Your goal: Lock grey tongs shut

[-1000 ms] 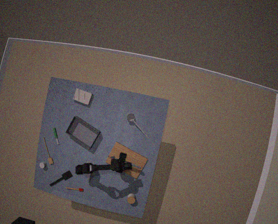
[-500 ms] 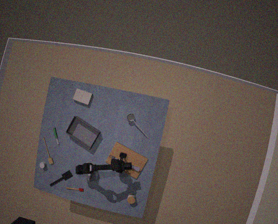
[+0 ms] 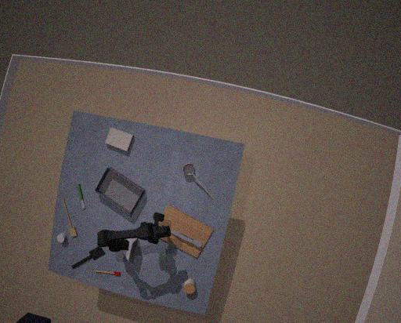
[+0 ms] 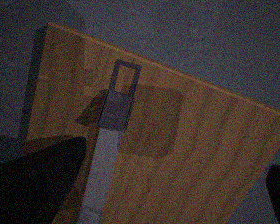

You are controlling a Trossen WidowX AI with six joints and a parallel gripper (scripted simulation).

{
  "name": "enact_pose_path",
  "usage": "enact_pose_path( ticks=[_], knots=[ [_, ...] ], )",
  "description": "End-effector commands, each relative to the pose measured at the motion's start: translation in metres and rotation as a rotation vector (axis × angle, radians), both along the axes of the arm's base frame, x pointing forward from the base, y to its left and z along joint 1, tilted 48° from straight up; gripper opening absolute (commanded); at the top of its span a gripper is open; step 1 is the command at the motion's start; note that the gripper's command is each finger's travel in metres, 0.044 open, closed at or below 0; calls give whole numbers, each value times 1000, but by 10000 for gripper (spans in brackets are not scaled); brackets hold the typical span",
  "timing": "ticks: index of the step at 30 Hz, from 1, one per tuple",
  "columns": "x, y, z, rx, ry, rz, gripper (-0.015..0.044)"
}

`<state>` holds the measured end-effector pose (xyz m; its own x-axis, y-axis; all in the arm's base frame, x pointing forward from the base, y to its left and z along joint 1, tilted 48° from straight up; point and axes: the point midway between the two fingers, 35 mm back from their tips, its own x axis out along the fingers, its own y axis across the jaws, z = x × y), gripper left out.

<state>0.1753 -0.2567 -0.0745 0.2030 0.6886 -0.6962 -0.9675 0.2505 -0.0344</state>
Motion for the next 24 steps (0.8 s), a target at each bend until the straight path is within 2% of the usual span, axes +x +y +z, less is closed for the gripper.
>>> enact_pose_path(
  ticks=[1, 7, 13, 24],
  knots=[
    [5, 14, 30, 11, 3, -6, 440],
    [4, 10, 33, 9, 2, -5, 440],
    [-6, -21, 64, -8, -4, 4, 440],
    [-7, -22, 65, -9, -4, 5, 440]
  ],
)
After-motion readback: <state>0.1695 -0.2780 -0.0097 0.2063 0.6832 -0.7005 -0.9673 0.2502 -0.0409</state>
